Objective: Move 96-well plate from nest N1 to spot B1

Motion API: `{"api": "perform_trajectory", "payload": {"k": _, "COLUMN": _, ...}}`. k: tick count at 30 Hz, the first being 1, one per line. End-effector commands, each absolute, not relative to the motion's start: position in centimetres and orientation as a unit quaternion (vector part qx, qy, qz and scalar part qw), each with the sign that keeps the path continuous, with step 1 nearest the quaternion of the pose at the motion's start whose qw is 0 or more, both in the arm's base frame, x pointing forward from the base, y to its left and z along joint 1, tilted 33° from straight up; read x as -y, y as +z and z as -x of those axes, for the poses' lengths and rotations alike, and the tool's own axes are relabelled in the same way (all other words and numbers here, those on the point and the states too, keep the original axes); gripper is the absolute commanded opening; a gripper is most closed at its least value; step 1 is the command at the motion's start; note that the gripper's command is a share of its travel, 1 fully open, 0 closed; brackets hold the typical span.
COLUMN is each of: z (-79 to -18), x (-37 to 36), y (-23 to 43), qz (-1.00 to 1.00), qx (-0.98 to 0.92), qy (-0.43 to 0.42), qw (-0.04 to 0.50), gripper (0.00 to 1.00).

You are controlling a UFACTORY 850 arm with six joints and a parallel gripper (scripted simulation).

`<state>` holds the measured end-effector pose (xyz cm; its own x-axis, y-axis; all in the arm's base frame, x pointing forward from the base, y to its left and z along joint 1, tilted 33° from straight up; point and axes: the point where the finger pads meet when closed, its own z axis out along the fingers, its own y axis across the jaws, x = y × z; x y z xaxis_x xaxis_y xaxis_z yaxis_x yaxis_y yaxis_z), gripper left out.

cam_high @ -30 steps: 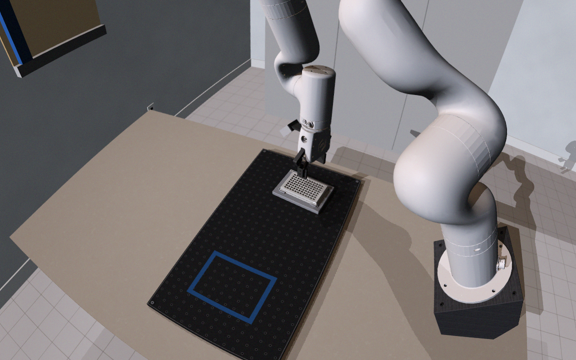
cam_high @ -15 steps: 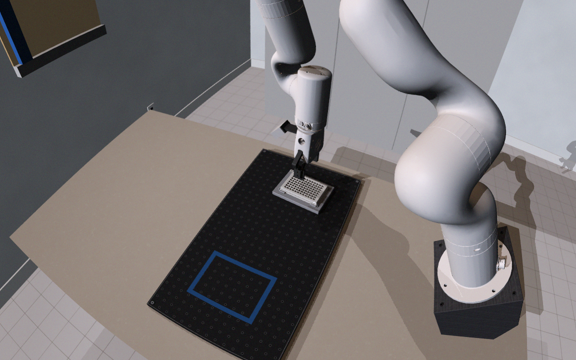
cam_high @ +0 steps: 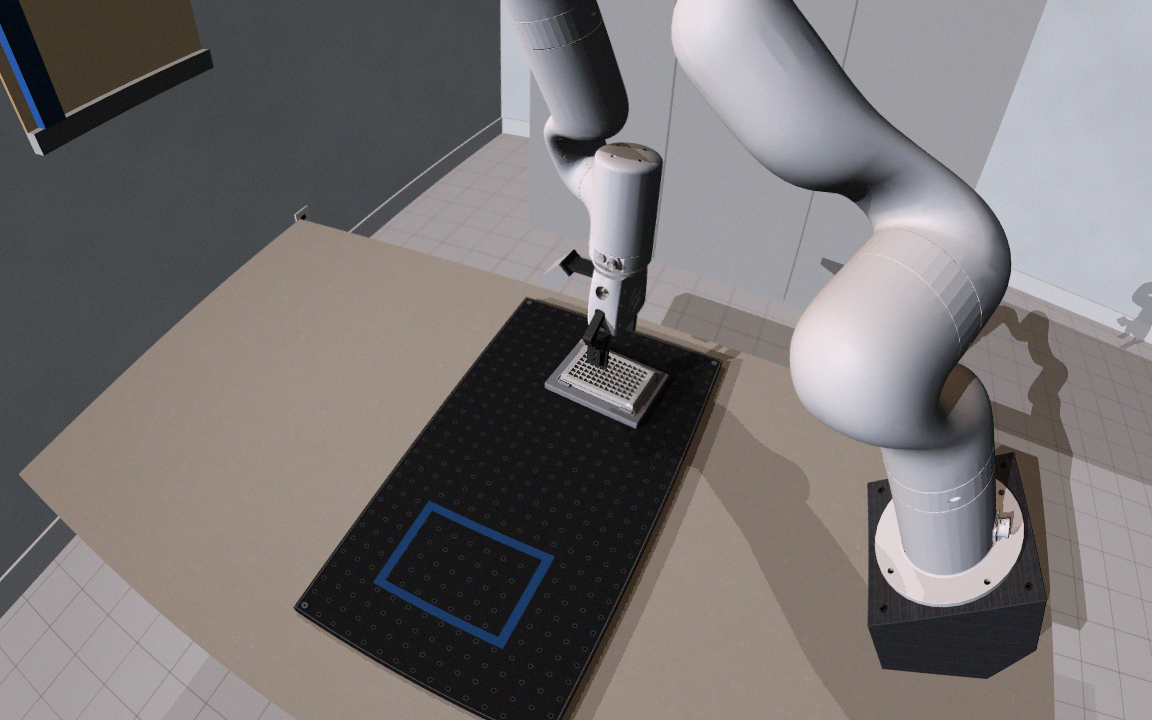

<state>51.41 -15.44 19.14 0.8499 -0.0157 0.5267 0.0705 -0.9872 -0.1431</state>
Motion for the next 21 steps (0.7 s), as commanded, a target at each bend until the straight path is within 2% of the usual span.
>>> {"api": "perform_trajectory", "payload": {"k": 1, "z": -51.8, "x": 15.4, "y": 18.7, "qz": 0.958, "qx": 0.014, "qy": -0.275, "qw": 0.078, "gripper": 1.00}}
{"api": "perform_trajectory", "payload": {"k": 21, "z": -53.2, "x": 15.0, "y": 16.5, "qz": 0.958, "qx": 0.014, "qy": -0.275, "qw": 0.078, "gripper": 1.00}}
